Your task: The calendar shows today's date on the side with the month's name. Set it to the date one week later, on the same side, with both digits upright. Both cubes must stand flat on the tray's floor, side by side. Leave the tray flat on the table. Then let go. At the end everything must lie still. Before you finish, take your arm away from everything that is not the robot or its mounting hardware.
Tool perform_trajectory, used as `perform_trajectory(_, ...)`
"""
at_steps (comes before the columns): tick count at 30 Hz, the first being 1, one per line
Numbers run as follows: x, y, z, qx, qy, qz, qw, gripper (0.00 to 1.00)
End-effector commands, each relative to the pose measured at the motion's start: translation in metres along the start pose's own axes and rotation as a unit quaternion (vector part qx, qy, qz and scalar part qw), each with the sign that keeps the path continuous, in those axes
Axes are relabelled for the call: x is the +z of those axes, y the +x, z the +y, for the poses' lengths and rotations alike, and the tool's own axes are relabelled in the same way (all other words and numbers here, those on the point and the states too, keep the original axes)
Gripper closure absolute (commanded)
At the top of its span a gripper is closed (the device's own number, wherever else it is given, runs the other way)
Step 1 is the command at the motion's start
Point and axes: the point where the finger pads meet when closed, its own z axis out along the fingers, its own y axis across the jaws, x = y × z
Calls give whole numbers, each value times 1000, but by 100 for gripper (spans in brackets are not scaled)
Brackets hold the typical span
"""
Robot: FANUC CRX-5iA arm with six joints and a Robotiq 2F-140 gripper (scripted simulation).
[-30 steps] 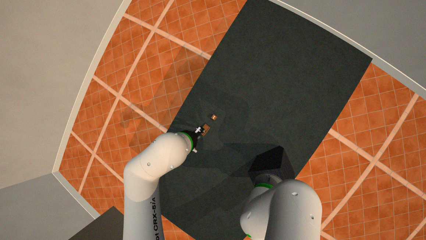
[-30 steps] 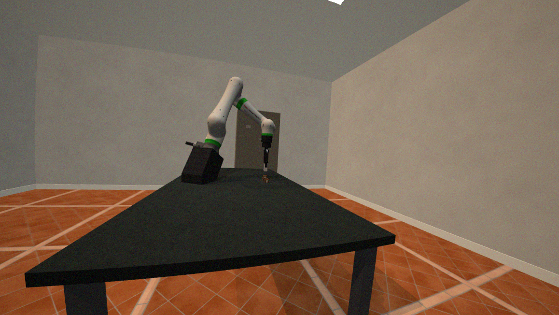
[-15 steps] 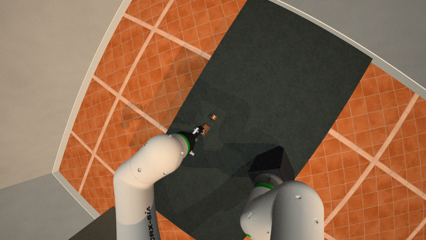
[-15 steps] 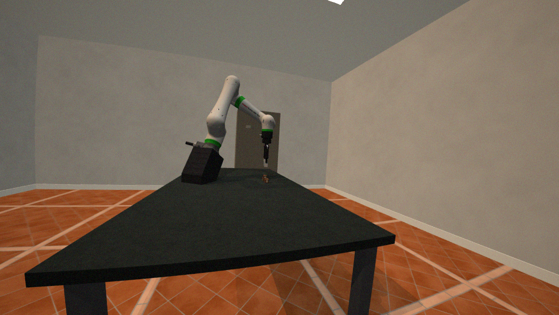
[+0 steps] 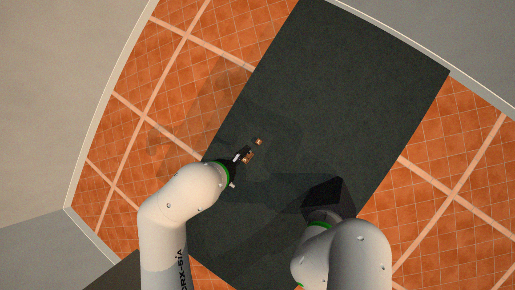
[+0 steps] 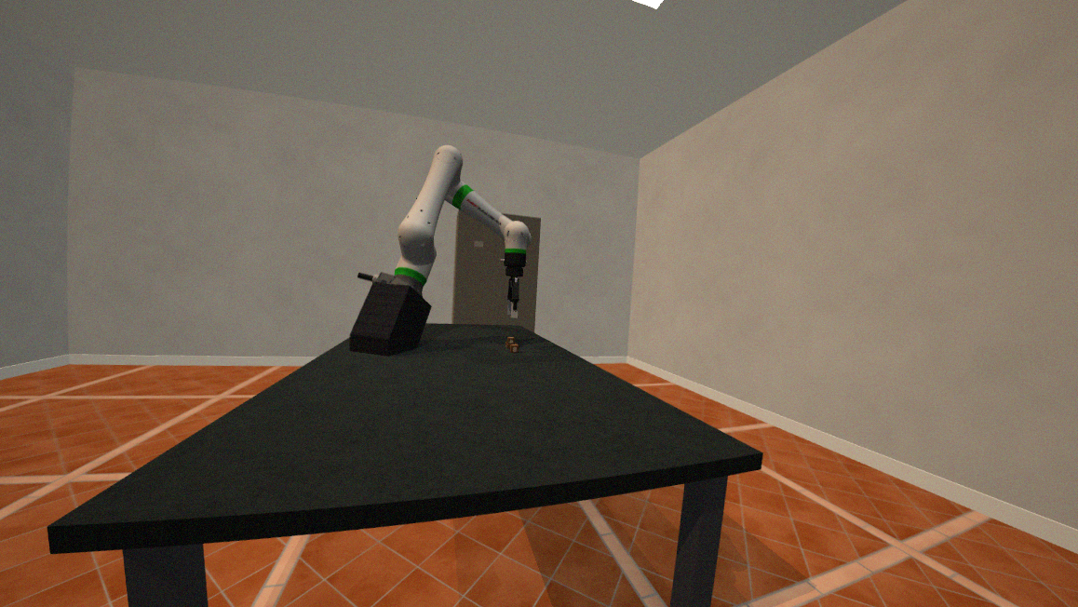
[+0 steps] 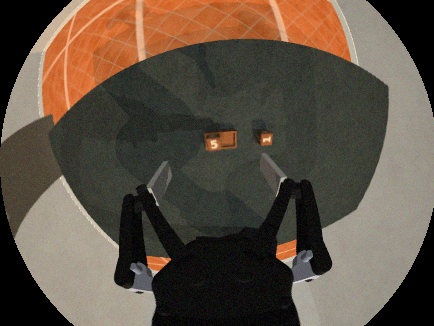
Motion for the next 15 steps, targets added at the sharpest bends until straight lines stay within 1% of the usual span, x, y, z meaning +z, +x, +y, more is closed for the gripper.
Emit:
perform_trajectory(1, 0, 0, 0, 0, 0, 0, 1000, 0)
perform_trajectory(6, 0, 0, 0, -1, 0, 0, 1000, 0)
perform_trajectory(9, 0, 1, 3, -20, 0, 0, 1000, 0)
perform_trajectory(12, 2, 2, 11, -70, -1, 0, 998, 0)
perform_trajectory(15, 4, 3, 21, -139, -1, -1, 990, 0)
